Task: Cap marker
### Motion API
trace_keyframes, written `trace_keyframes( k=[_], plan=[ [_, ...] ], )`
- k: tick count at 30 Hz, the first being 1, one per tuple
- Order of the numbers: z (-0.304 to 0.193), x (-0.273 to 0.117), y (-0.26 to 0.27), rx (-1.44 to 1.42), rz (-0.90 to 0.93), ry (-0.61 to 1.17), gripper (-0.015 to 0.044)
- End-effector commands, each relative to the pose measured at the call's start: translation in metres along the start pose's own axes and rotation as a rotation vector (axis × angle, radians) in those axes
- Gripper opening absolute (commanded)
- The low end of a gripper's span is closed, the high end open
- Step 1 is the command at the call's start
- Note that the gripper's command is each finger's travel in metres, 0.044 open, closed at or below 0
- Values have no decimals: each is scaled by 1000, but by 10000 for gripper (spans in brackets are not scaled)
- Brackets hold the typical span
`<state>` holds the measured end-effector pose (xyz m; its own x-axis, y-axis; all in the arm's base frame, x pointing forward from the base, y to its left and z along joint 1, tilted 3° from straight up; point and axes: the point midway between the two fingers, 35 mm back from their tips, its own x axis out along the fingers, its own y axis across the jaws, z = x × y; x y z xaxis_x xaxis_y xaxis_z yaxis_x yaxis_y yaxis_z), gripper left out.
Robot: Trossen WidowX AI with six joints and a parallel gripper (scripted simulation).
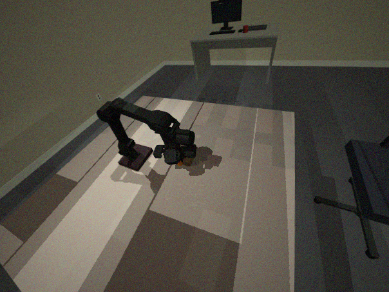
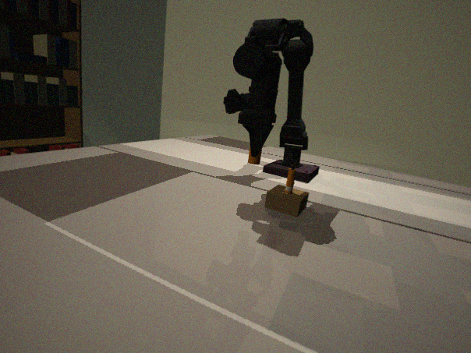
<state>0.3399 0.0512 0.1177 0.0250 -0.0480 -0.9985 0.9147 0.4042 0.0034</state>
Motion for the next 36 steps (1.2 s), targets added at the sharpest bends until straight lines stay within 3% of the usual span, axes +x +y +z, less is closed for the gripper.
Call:
trace_keyframes(
  k=[1, 20, 36],
  plan=[
    [-18, -8, 4, 8, 3, 2, 0],
    [-85, -31, 4, 37, -6, 7, 0],
    [-87, -21, 4, 38, -6, 7, 0]
  ],
)
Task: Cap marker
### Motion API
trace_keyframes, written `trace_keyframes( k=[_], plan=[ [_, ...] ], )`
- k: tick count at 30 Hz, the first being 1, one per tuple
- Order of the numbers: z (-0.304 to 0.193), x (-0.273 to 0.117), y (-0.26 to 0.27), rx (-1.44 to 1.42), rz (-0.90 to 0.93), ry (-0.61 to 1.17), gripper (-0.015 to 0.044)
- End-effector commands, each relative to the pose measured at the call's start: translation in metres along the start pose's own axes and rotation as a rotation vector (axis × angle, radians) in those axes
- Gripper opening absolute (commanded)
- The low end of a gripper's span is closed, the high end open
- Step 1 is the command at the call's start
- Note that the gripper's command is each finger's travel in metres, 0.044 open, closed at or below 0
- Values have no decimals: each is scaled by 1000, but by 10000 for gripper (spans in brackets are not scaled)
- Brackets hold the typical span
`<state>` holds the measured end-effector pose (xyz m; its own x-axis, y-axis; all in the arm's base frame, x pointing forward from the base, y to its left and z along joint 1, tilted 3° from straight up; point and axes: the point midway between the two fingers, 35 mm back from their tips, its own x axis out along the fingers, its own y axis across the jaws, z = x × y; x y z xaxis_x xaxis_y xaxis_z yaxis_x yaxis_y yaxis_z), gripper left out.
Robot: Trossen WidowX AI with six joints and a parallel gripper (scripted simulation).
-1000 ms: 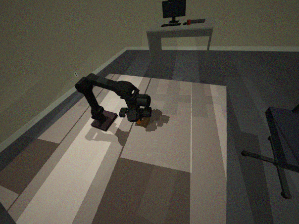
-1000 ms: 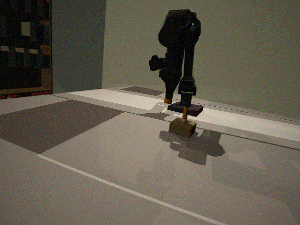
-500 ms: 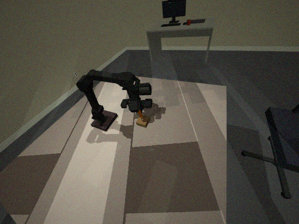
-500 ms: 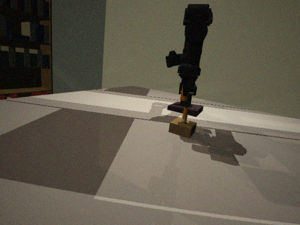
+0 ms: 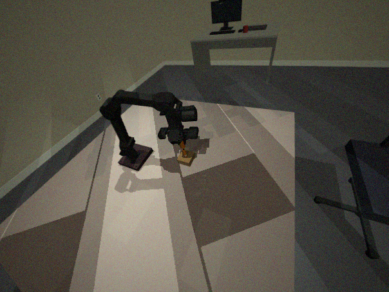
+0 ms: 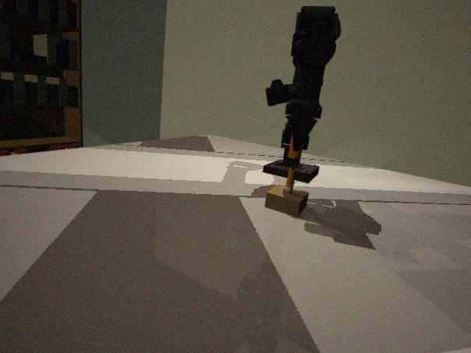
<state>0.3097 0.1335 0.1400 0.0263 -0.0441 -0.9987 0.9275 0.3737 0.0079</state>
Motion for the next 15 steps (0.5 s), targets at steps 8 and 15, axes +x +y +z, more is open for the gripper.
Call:
trace_keyframes(
  k=[8, 15],
  plan=[
    [-1, 19, -1, 5, -9, 3, 0],
    [-1, 30, -1, 5, -9, 3, 0]
  ],
)
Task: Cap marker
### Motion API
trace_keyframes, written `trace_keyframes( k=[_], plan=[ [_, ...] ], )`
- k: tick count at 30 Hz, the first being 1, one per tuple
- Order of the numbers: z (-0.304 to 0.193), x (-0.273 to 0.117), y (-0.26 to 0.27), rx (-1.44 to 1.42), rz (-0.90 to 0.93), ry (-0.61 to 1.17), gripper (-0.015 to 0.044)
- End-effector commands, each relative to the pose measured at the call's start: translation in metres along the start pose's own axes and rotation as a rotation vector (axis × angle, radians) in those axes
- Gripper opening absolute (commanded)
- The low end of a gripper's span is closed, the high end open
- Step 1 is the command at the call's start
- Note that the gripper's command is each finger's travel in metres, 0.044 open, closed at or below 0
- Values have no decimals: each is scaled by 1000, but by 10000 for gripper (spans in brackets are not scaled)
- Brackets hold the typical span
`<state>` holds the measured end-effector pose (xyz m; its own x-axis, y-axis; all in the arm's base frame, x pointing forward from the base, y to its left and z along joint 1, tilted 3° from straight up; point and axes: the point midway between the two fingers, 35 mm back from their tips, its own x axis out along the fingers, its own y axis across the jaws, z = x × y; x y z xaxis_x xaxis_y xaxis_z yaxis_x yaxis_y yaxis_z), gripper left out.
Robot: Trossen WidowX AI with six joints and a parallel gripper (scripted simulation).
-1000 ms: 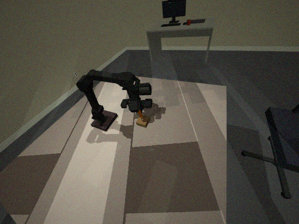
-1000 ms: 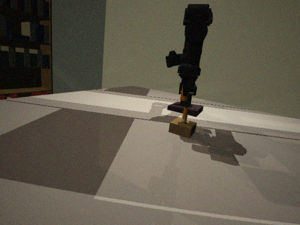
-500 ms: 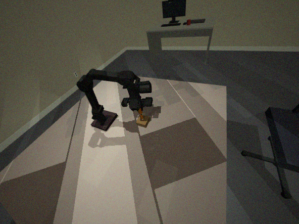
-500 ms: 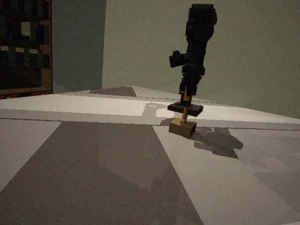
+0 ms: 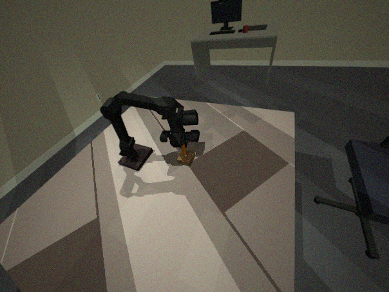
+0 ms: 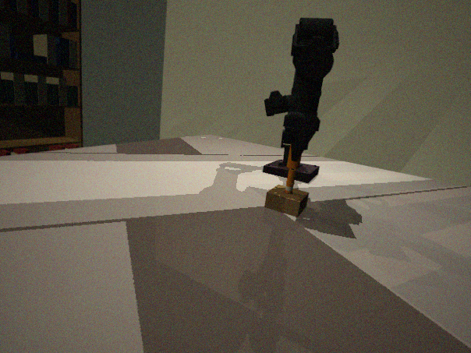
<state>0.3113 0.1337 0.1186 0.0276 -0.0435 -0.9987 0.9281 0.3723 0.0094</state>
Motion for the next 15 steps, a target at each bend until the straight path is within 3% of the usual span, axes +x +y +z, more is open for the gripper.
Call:
trace_keyframes(
  k=[1, 15],
  plan=[
    [0, 11, -2, 3, -10, 3, 0],
    [0, 33, -4, 3, -11, 3, 0]
  ],
)
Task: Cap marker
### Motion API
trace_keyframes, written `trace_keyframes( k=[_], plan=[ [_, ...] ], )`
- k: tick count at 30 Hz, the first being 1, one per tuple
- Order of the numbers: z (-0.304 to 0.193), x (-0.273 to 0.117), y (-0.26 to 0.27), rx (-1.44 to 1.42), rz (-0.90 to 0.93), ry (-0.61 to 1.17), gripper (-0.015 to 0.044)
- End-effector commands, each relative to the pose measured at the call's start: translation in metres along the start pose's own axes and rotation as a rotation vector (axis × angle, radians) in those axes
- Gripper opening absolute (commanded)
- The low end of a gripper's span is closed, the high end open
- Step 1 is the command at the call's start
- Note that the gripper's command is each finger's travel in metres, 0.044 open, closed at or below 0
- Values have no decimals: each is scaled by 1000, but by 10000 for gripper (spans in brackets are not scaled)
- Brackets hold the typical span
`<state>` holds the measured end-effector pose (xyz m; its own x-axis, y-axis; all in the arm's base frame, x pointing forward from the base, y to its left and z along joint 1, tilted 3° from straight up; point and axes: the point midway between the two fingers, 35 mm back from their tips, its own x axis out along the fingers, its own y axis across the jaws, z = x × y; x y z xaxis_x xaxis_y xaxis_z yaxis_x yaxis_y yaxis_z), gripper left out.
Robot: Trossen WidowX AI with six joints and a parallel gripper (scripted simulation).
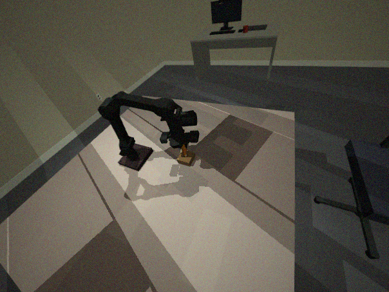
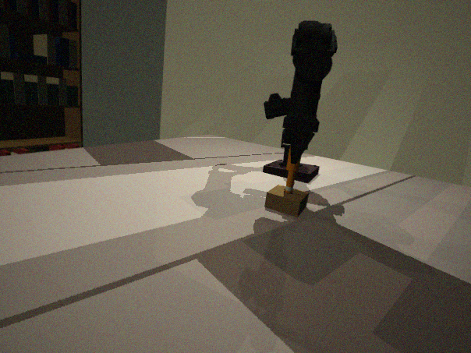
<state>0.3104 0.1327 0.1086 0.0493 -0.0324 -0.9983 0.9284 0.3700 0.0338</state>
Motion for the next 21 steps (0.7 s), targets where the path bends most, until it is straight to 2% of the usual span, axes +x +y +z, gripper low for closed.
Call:
trace_keyframes(
  k=[1, 21],
  plan=[
    [-1, 25, -3, 0, -35, 1, 0],
    [-1, 39, -5, 0, -35, 1, 0]
  ],
)
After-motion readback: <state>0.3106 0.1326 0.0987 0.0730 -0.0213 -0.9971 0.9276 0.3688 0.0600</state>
